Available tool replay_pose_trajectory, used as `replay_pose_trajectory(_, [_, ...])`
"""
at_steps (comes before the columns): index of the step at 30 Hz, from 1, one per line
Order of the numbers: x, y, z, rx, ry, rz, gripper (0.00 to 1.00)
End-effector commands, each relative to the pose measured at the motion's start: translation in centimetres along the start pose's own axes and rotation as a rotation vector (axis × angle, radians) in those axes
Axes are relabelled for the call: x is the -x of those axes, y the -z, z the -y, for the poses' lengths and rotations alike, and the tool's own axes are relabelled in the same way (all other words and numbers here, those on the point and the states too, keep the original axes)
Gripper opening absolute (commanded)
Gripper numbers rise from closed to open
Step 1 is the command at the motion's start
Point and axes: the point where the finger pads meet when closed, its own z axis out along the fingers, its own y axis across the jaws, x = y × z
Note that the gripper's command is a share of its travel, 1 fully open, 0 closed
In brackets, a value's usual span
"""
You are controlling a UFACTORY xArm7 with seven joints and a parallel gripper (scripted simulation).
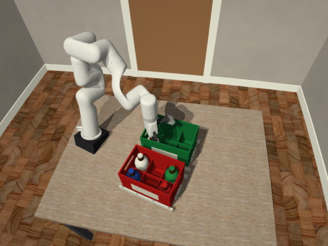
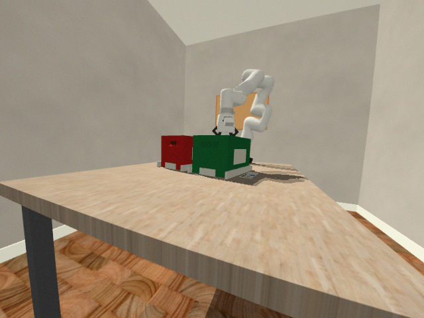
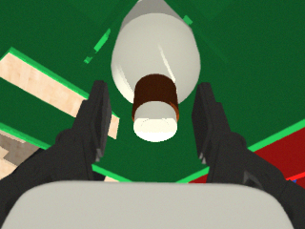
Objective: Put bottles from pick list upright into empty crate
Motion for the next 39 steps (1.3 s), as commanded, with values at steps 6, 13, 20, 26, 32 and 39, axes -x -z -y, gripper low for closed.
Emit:
replay_pose_trajectory(6, [-0.1, 0.1, -0.1, 0.003, 0.000, -0.003, 0.65])
replay_pose_trajectory(13, [-0.1, 0.1, -0.1, 0.003, 0.000, -0.003, 0.65])
replay_pose_trajectory(20, [-0.1, 0.1, -0.1, 0.003, 0.000, -0.003, 0.65])
replay_pose_trajectory(26, [-0.1, 0.1, -0.1, 0.003, 0.000, -0.003, 0.65])
replay_pose_trajectory(32, [-0.1, 1.2, -0.1, 0.003, 0.000, -0.003, 0.65])
replay_pose_trajectory(39, [-0.1, 3.1, -0.1, 0.003, 0.000, -0.003, 0.65])
